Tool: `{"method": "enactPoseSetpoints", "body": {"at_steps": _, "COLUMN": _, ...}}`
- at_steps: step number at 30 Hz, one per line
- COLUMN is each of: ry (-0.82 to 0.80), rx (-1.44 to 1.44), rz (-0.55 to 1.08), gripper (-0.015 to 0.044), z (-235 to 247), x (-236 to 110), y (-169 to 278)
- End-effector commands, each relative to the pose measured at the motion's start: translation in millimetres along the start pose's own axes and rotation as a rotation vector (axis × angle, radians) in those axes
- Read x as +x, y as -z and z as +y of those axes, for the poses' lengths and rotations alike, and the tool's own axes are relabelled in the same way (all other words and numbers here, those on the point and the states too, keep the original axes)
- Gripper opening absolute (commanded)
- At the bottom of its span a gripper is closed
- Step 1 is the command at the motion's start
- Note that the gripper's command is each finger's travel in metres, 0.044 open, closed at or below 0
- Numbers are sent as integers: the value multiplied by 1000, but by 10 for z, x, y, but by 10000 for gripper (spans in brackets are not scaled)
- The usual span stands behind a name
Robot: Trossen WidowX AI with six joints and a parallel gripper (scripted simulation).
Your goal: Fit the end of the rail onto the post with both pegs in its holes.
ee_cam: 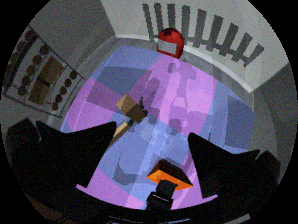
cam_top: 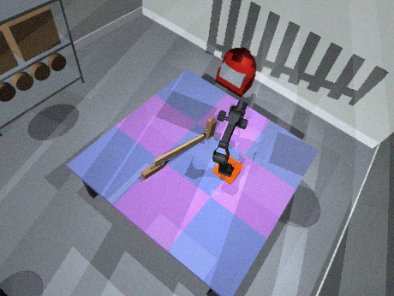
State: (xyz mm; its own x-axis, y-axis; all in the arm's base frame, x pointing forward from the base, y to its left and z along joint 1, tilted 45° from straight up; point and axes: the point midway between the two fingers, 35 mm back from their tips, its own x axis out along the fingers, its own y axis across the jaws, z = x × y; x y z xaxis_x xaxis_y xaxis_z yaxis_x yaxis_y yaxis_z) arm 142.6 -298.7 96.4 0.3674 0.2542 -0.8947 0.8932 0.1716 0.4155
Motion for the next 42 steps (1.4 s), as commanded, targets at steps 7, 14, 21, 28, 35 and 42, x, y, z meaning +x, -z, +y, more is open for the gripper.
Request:
{"method": "enactPoseSetpoints", "body": {"at_steps": 7, "ry": -99, "rx": -1016, "rz": 184, "gripper": 440, "z": 775, "x": 790, "y": 257}}
{"method": "enactPoseSetpoints", "body": {"at_steps": 14, "ry": -180, "rx": -1398, "rz": 242, "gripper": 440, "z": 1118, "x": 1064, "y": 482}}
{"method": "enactPoseSetpoints", "body": {"at_steps": 21, "ry": -344, "rx": -1878, "rz": 345, "gripper": 440, "z": 1356, "x": 1445, "y": 869}}
{"method": "enactPoseSetpoints", "body": {"at_steps": 28, "ry": -543, "rx": -2271, "rz": 413, "gripper": 440, "z": 1536, "x": 1765, "y": 1222}}
{"method": "enactPoseSetpoints", "body": {"at_steps": 35, "ry": -658, "rx": -2442, "rz": 430, "gripper": 440, "z": 1590, "x": 1889, "y": 1405}}
{"method": "enactPoseSetpoints", "body": {"at_steps": 42, "ry": -658, "rx": -2442, "rz": 430, "gripper": 440, "z": 1567, "x": 1878, "y": 1416}}
